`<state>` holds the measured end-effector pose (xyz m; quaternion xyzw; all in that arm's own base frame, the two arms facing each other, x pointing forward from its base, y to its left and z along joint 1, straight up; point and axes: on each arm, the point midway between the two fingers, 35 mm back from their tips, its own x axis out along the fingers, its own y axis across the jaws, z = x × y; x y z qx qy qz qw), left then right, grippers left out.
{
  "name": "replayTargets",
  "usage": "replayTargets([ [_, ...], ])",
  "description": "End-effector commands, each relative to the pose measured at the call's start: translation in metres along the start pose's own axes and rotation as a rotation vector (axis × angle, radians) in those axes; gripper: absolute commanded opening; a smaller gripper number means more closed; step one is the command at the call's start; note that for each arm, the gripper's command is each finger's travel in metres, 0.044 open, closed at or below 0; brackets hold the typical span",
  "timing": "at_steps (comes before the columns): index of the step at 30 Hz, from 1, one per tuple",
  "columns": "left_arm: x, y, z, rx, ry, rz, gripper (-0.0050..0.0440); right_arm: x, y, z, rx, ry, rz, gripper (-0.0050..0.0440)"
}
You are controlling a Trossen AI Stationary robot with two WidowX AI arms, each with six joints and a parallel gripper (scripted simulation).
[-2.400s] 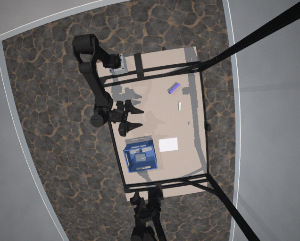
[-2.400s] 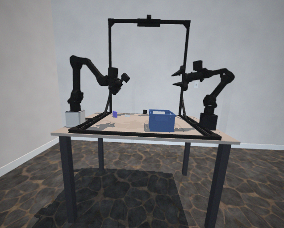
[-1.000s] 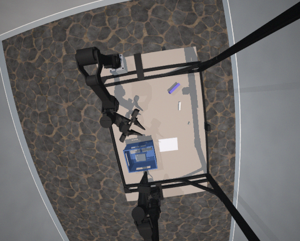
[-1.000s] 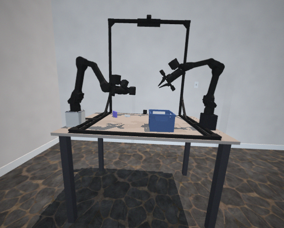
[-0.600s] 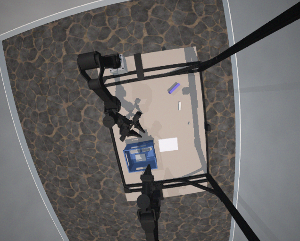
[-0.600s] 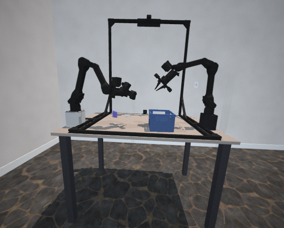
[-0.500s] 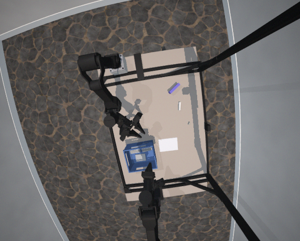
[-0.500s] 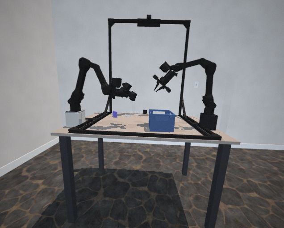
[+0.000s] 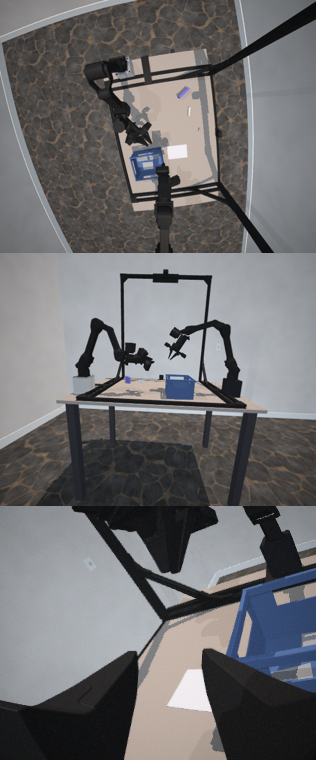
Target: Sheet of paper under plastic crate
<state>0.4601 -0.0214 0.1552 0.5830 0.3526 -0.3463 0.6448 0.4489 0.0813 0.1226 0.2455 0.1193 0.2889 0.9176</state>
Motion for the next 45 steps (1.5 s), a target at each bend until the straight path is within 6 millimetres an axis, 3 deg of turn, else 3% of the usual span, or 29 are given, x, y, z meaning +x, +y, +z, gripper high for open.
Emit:
replayTargets([
  [1,0.02,-0.005,0.011,-0.013,0.032,-0.066,0.006,0.002,-0.009,-0.007,0.097,-0.015,-0.042,0.015],
  [26,0.093,-0.037,0.069,-0.029,0.224,-0.291,0.006,0.006,-0.043,-0.025,0.563,-0.187,-0.208,0.015],
  [45,0.142,-0.083,0.112,0.015,0.427,-0.397,0.006,0.0,-0.068,-0.04,0.929,-0.389,-0.285,0.015],
])
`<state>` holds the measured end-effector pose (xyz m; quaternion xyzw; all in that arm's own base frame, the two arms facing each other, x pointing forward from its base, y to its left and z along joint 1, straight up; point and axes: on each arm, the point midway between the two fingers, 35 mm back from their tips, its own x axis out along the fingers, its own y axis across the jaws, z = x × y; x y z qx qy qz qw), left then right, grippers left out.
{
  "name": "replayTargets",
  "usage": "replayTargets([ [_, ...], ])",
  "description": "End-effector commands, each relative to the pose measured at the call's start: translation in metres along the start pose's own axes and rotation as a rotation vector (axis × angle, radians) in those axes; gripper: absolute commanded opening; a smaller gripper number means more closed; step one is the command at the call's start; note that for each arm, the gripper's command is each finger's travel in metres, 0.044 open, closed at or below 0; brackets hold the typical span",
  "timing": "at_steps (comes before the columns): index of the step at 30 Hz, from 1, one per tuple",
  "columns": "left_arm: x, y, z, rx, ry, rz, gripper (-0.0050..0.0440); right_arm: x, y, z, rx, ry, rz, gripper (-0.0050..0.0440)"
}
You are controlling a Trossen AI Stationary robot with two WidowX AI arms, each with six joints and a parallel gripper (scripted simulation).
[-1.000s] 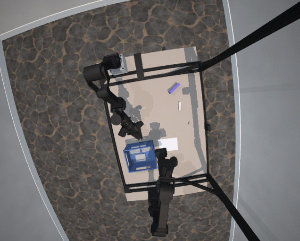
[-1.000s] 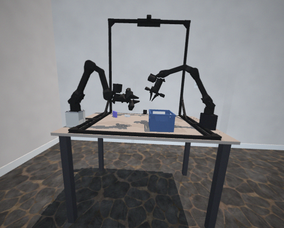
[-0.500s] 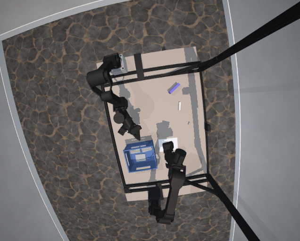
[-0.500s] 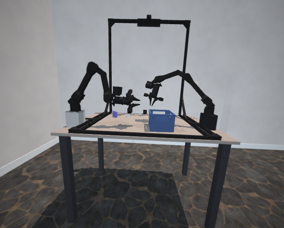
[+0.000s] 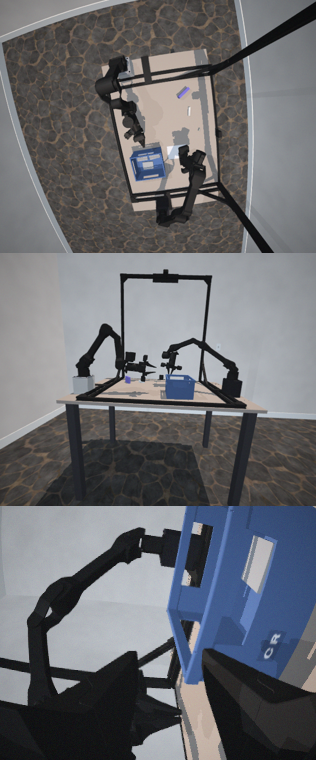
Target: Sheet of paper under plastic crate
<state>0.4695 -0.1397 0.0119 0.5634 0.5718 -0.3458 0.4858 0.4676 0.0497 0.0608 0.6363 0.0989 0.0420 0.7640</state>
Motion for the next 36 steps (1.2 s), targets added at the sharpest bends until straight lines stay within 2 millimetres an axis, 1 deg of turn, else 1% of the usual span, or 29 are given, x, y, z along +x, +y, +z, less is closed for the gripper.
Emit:
replayTargets([
  [1,0.013,-0.007,0.011,0.004,0.054,-0.016,0.006,-0.001,-0.009,0.001,0.078,-0.036,-0.014,0.015],
  [7,0.024,-0.018,0.026,0.016,0.117,-0.027,0.006,-0.002,-0.016,0.004,0.182,-0.088,-0.017,0.015],
  [15,0.025,-0.019,0.027,0.017,0.122,-0.028,0.006,0.0,-0.018,0.004,0.189,-0.092,-0.016,0.015],
  [30,0.025,-0.019,0.027,0.017,0.122,-0.028,0.006,0.047,-0.039,0.008,0.189,-0.092,-0.015,0.015],
  [32,0.025,-0.019,0.027,0.017,0.122,-0.028,0.006,0.047,-0.039,0.008,0.189,-0.092,-0.015,0.015],
  [36,0.025,-0.019,0.027,0.017,0.122,-0.028,0.006,0.059,-0.046,0.009,0.189,-0.092,-0.014,0.015],
])
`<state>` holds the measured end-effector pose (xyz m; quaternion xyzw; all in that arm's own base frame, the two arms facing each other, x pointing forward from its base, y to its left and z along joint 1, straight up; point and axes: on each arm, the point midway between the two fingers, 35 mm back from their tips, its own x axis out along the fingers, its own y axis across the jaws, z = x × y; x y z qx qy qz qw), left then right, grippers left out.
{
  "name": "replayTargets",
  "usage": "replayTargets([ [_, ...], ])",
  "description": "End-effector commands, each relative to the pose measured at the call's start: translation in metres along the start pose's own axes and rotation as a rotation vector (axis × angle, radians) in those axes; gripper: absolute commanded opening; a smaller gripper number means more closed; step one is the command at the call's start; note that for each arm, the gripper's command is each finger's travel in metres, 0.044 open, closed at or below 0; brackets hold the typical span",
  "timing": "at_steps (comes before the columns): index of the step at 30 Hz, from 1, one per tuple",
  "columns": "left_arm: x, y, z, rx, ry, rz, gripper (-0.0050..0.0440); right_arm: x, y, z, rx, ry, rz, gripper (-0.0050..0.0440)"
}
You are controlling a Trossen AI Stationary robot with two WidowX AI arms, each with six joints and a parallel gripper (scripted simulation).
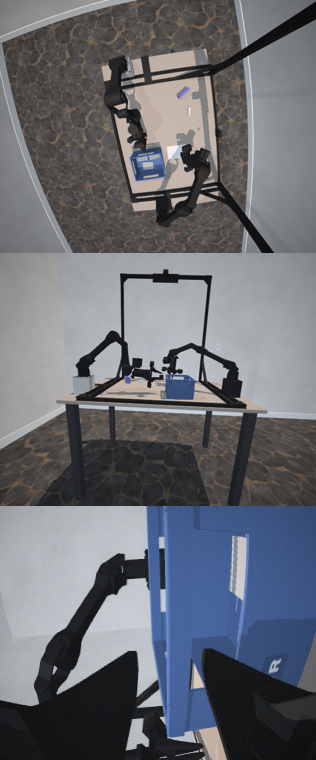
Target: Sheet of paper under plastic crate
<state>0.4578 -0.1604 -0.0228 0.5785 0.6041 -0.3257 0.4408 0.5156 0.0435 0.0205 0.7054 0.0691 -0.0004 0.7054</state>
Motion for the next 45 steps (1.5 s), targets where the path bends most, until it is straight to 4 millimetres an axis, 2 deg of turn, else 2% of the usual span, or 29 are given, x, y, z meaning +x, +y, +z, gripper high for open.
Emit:
replayTargets([
  [1,0.0,0.001,0.0,-0.004,0.006,0.003,0.006,0.012,-0.01,0.001,0.003,0.001,-0.006,0.015],
  [14,0.0,0.001,0.0,-0.004,0.006,0.003,0.006,0.022,-0.012,0.002,0.003,0.001,-0.006,0.015],
  [40,0.0,0.001,0.0,-0.004,0.006,0.003,0.006,0.062,-0.008,0.004,0.003,0.001,-0.006,0.015],
  [45,0.0,0.001,0.0,-0.004,0.006,0.003,0.006,0.062,-0.008,0.004,0.003,0.001,-0.006,0.015],
])
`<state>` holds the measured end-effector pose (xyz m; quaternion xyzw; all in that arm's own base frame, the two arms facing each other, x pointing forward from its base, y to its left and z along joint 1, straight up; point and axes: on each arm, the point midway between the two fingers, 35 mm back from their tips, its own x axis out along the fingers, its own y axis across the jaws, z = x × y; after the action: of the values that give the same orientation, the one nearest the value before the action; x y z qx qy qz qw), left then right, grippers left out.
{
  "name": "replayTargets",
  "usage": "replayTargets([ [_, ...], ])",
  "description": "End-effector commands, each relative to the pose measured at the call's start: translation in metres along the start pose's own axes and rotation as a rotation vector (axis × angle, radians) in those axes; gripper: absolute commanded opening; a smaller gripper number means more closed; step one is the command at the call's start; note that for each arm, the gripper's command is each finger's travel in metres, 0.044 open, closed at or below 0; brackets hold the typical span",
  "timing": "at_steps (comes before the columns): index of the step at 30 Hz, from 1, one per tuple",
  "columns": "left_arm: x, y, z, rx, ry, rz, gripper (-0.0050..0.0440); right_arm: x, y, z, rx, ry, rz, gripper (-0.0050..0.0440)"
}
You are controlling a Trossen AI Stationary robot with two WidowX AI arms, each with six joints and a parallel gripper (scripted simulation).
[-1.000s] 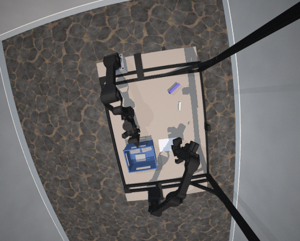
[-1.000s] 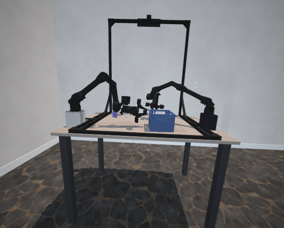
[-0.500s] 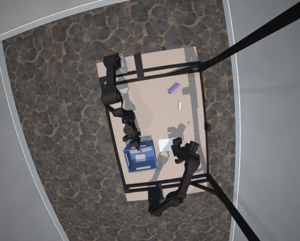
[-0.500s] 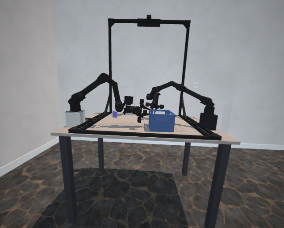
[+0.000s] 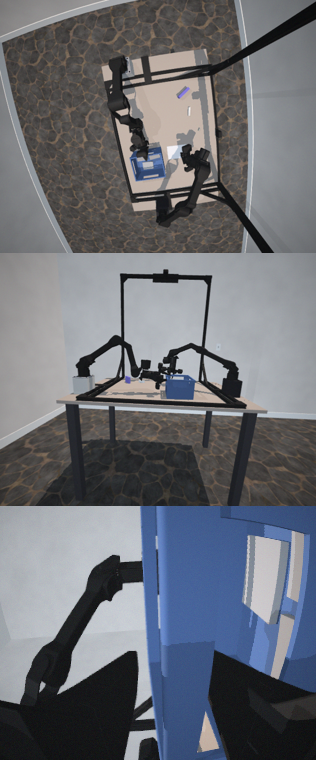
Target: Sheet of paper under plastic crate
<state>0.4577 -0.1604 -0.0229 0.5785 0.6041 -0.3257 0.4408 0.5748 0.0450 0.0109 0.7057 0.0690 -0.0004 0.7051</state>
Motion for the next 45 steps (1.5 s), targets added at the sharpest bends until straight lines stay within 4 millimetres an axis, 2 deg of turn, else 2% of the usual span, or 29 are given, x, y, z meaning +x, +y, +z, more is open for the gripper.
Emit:
replayTargets([
  [1,0.0001,0.0006,-0.0004,-0.004,0.005,0.003,0.006,0.0021,-0.0039,0.0001,0.002,0.002,-0.006,0.015],
  [2,0.0001,0.0006,-0.0004,-0.004,0.005,0.003,0.006,0.0021,-0.0039,0.0001,0.002,0.002,-0.006,0.015],
  [8,0.0001,0.0006,-0.0004,-0.004,0.005,0.003,0.006,0.0005,-0.0009,0.0,0.0,0.0,-0.002,0.0006],
  [9,0.0001,0.0006,-0.0004,-0.004,0.005,0.003,0.006,0.0005,-0.0009,0.0,0.0,0.0,-0.002,0.0],
  [45,0.0001,0.0006,-0.0004,-0.004,0.005,0.003,0.006,0.0054,0.0032,0.0003,0.004,0.001,-0.038,0.0],
])
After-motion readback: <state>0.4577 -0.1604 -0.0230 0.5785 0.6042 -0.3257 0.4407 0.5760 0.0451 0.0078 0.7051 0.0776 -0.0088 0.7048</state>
